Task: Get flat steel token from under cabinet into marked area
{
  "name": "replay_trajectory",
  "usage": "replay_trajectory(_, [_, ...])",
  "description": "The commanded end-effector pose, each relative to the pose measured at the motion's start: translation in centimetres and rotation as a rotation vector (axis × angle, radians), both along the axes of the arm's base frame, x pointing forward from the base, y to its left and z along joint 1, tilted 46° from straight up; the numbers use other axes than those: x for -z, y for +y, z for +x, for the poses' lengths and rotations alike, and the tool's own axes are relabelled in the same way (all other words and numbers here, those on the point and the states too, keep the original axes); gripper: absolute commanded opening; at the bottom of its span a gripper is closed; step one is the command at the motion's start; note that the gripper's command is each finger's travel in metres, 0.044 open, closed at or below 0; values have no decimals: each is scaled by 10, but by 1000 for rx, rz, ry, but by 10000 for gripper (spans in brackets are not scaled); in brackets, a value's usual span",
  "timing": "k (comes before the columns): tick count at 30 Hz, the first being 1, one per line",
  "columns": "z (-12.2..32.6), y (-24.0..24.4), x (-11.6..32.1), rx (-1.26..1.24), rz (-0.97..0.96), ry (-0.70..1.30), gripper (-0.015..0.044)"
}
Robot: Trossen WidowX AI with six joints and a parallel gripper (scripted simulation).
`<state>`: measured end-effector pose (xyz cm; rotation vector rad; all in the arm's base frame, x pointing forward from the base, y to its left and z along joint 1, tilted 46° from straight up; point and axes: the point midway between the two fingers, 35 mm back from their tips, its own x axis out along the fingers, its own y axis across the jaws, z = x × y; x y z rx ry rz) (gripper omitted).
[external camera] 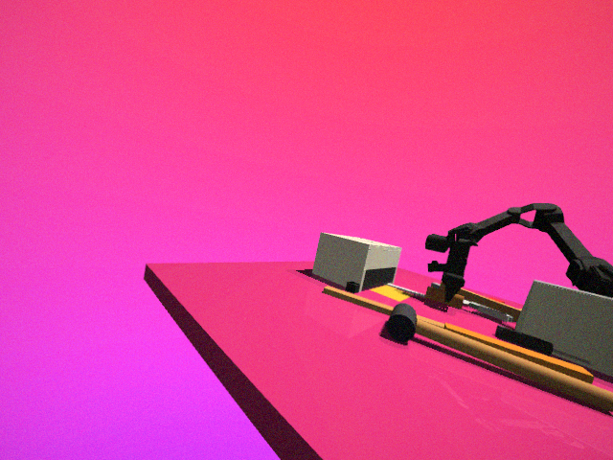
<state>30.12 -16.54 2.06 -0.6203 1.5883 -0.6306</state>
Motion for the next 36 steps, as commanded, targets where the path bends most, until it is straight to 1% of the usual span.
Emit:
replay_trajectory(1, [7, 0, 1, 1, -3, -4, 0])
replay_trajectory(36, [42, -1, 4, 1, -3, -6, 0])
